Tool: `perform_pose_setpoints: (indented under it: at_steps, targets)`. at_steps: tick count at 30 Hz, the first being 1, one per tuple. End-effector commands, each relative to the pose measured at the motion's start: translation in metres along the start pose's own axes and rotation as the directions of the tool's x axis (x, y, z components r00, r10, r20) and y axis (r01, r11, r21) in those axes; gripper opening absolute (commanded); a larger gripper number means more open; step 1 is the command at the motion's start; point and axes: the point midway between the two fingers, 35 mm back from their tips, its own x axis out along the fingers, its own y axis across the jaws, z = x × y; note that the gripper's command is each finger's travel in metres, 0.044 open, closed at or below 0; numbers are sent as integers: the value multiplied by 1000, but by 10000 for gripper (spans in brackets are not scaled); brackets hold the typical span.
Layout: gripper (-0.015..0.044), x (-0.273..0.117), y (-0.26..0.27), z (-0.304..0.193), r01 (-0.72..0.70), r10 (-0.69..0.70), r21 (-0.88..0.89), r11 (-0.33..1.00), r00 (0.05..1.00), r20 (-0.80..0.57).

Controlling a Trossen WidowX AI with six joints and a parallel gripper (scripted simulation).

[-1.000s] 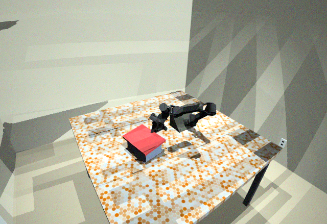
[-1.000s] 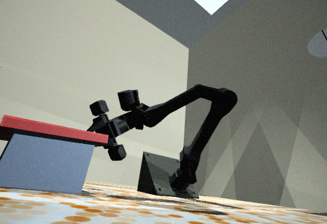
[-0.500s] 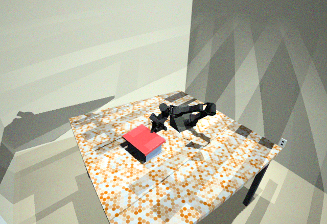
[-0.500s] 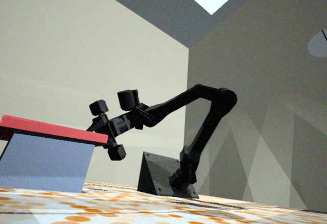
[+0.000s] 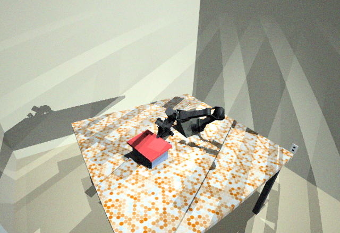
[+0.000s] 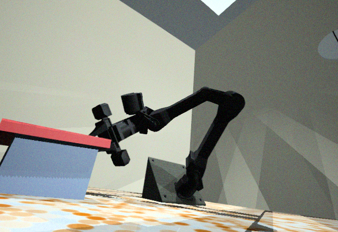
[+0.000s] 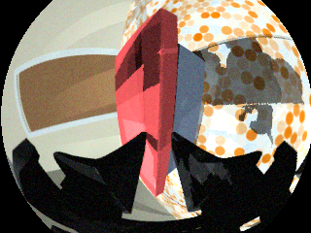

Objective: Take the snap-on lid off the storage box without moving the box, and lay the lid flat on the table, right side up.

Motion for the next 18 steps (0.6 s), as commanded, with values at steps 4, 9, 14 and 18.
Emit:
perform_pose_setpoints:
  at_steps: [4,9,14,18]
  targets:
    - [0,1,1,0,-1,1,1,1000,1000,2]
    - [0,1,1,0,-1,1,1,1000,1000,2]
    - [0,0,2,0,-3,3,1,1000,1000,2]
    - [0,-4,6,0,-4,4,2,1000,1000,3]
